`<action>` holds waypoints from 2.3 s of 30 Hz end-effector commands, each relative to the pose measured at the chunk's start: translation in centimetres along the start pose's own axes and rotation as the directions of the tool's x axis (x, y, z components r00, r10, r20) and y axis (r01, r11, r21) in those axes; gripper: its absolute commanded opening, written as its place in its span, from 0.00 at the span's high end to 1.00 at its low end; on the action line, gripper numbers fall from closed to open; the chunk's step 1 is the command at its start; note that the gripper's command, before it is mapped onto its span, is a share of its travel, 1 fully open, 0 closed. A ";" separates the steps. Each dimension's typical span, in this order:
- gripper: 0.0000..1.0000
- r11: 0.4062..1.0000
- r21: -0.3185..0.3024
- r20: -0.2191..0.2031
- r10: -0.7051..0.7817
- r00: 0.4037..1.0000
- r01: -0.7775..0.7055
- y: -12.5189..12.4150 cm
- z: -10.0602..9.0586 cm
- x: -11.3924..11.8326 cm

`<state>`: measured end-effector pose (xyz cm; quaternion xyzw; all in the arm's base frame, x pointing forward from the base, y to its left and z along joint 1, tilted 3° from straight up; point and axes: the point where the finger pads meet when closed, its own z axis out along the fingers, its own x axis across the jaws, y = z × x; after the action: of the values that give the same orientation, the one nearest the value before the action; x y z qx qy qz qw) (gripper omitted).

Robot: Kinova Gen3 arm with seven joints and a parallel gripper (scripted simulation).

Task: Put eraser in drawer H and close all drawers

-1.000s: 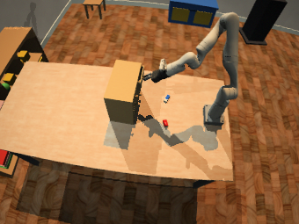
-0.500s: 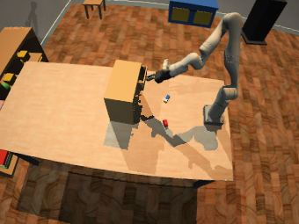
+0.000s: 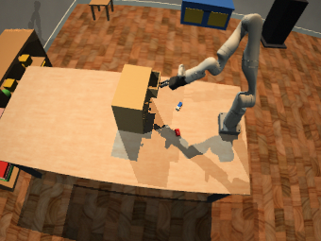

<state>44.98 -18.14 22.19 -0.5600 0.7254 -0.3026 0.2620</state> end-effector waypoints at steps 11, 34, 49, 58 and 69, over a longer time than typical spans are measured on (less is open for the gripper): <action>0.63 1.000 0.001 -0.005 0.001 1.000 -0.001 0.5 -0.6 0.3; 0.63 1.000 0.001 -0.005 0.001 1.000 -0.001 0.6 -0.7 0.3; 0.33 1.000 0.001 -0.005 0.001 1.000 -0.001 0.6 -0.7 0.3; 0.33 1.000 0.001 -0.005 0.001 1.000 -0.001 1.3 -1.4 0.3; 0.33 1.000 0.001 -0.005 0.001 1.000 -0.001 4.1 -4.2 0.2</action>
<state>39.89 -16.12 21.98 -0.5656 0.7205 -0.3012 0.2651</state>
